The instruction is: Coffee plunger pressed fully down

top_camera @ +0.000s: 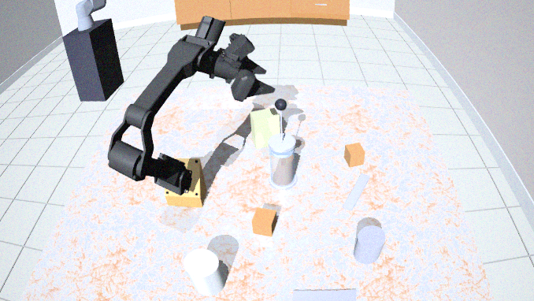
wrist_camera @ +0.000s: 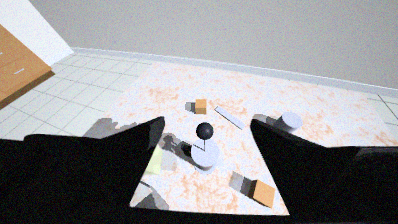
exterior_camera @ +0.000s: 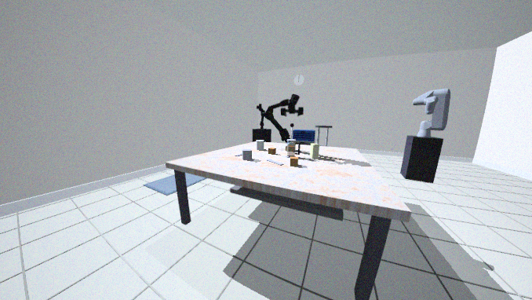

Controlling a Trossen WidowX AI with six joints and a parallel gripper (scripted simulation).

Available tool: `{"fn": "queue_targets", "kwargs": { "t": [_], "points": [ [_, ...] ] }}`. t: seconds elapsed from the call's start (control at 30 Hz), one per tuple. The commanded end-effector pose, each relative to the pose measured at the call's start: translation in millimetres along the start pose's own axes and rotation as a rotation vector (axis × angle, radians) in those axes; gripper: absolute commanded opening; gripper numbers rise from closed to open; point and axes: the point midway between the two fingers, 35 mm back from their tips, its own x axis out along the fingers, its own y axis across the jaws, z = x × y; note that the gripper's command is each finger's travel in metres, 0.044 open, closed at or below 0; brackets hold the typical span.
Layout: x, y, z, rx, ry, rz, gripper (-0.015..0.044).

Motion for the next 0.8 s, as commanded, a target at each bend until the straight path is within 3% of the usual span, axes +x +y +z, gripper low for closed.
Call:
{"fn": "queue_targets", "kwargs": {
  "t": [0.0,0.13,0.77],
  "points": [
    [12,0,-24,-0.039,0.005,-0.004,0.044],
    [23,0,-46,-0.042,0.005,0.0,0.044],
    [46,1,-46,-0.042,0.006,0.004,0.044]
  ]
}}
